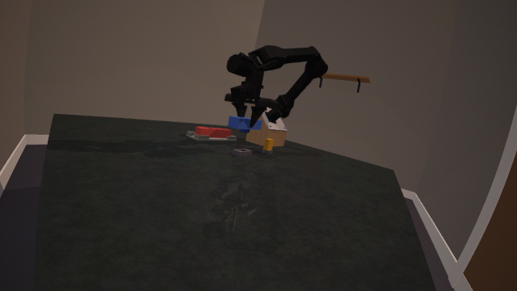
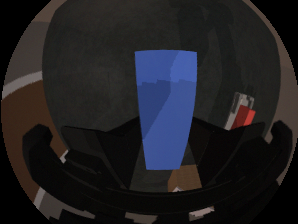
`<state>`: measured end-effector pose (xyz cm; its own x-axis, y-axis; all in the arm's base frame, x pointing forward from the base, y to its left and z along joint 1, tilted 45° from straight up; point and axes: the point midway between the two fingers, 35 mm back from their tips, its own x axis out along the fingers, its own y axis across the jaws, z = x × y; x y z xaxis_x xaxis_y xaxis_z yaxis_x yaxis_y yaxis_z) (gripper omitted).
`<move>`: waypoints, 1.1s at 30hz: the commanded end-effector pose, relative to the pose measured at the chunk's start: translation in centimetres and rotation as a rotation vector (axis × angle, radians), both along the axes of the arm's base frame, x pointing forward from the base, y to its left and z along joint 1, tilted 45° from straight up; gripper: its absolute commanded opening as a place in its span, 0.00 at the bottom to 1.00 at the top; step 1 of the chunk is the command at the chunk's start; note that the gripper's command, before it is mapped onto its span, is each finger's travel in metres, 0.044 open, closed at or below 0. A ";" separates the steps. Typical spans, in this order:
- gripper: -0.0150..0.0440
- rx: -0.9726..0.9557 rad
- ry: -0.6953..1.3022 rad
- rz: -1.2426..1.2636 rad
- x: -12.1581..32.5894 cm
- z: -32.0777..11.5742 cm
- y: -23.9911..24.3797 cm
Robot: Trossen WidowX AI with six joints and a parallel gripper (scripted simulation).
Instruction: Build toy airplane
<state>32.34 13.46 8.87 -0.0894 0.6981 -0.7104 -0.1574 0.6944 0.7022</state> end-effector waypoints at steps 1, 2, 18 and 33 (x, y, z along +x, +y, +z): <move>0.25 0.000 -0.019 -0.005 0.2 1.4 -1.0; 0.25 0.001 -0.019 -0.005 0.2 1.6 -1.2; 0.25 0.006 -0.027 0.001 0.1 3.5 -3.4; 0.25 0.008 -0.179 0.148 1.0 -0.1 -6.4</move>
